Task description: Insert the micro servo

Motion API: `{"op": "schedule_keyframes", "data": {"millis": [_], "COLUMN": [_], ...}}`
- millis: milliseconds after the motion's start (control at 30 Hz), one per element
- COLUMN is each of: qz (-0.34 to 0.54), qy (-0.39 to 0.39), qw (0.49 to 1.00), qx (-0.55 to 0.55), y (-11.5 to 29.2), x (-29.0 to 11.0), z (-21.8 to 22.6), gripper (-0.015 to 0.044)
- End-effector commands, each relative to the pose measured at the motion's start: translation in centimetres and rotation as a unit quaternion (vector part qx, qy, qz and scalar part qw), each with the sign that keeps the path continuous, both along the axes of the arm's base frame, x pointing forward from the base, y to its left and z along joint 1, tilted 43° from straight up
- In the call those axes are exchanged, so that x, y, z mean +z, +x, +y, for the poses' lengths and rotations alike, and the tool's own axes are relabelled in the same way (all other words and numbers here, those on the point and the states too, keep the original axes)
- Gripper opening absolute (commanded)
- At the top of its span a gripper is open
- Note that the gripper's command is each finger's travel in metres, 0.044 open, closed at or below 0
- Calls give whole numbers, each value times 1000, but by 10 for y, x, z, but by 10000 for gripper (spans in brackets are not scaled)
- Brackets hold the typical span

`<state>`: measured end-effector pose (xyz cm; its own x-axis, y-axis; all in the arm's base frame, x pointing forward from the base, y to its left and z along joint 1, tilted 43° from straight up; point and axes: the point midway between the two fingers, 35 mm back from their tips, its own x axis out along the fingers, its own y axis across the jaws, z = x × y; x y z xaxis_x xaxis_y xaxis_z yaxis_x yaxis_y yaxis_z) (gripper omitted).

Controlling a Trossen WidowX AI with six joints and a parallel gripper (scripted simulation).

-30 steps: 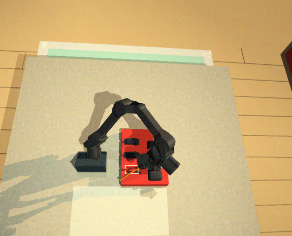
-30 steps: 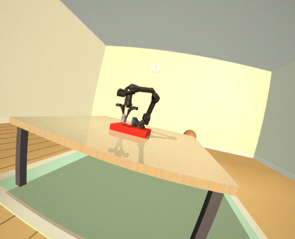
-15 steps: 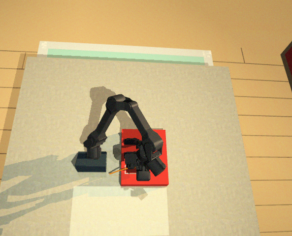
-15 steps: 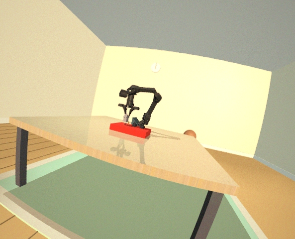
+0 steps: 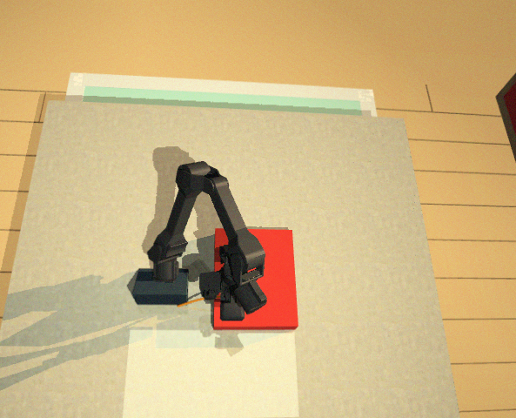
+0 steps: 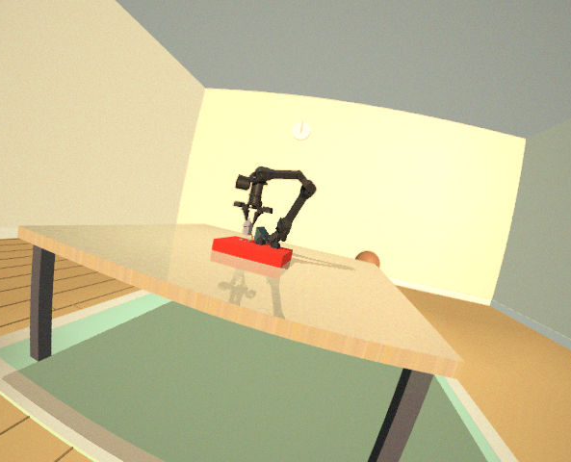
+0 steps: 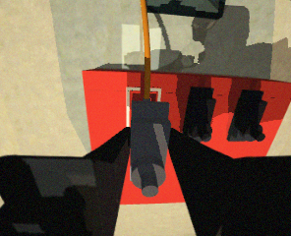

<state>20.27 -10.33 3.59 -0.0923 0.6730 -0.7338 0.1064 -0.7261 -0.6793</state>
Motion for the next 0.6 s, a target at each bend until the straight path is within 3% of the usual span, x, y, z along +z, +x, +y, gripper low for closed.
{"op": "schedule_keyframes", "data": {"millis": [0,567], "qz": [-2,-2], "qy": [-2,-2], "qw": [1000,1000], "qx": [1,1], "y": [-3,-4], "x": [-2,-14], "z": [0,11], "gripper": [0,0]}}
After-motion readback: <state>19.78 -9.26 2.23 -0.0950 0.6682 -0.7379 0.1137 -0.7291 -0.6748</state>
